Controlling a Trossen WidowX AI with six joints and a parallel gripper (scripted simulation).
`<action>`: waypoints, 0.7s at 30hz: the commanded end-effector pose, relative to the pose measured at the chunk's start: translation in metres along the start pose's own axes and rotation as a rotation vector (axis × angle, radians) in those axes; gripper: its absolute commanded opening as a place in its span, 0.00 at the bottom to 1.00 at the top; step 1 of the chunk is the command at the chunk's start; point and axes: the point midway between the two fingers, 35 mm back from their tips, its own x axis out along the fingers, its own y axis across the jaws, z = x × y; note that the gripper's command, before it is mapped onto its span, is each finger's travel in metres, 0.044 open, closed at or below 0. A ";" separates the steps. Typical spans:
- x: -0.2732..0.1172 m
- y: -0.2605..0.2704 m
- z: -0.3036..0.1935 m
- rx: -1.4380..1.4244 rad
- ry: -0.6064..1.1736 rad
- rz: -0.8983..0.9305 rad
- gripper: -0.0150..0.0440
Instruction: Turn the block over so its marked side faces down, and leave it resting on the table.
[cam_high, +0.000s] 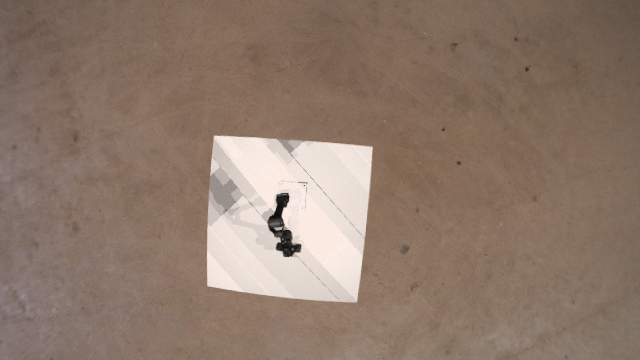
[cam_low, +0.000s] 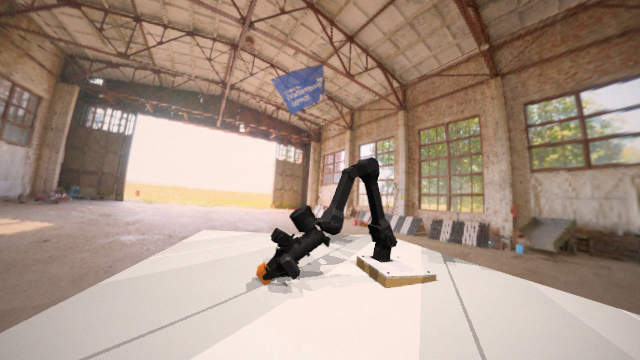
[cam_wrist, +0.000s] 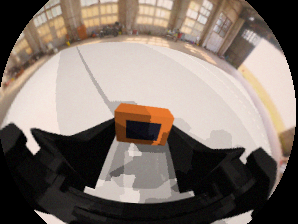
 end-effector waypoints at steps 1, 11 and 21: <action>0.001 -0.002 -0.009 -0.005 -0.037 -0.007 0.25; -0.007 -0.004 -0.015 0.002 -0.191 -0.010 0.25; -0.017 -0.005 -0.014 0.007 -0.278 -0.012 0.25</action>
